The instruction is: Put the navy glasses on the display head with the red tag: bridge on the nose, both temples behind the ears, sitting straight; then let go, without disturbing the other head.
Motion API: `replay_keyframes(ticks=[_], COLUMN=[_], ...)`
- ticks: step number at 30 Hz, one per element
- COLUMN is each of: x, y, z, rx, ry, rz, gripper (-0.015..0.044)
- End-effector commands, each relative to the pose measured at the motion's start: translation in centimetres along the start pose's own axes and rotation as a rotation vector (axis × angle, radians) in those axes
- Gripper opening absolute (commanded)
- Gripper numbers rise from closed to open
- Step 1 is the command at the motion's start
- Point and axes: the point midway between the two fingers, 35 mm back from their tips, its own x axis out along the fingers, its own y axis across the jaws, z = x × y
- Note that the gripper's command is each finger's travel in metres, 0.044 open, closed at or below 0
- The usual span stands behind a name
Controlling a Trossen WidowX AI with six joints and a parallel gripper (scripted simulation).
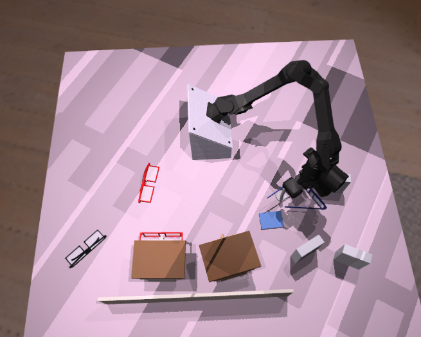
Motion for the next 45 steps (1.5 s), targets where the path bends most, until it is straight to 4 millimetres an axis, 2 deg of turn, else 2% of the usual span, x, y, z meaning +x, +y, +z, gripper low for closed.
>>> replay_keyframes(ticks=[1,13,17,23,29,45], x=[-0.1,-0.2,-1.7,-5.9,-6.0,-6.1], y=[0.0,0.0,-0.1,0.0,-0.2,-2.0], z=[0.0,-0.5,-0.6,-1.1,-1.2,-6.6], rx=[-0.001,-0.001,-0.002,-0.001,-0.001,0.001], ry=[-0.005,-0.005,-0.004,-0.004,-0.003,0.0], rz=[-0.004,-0.004,-0.006,-0.007,-0.007,-0.008], gripper=[0.0,0.0,0.0,0.0,0.0,0.0])
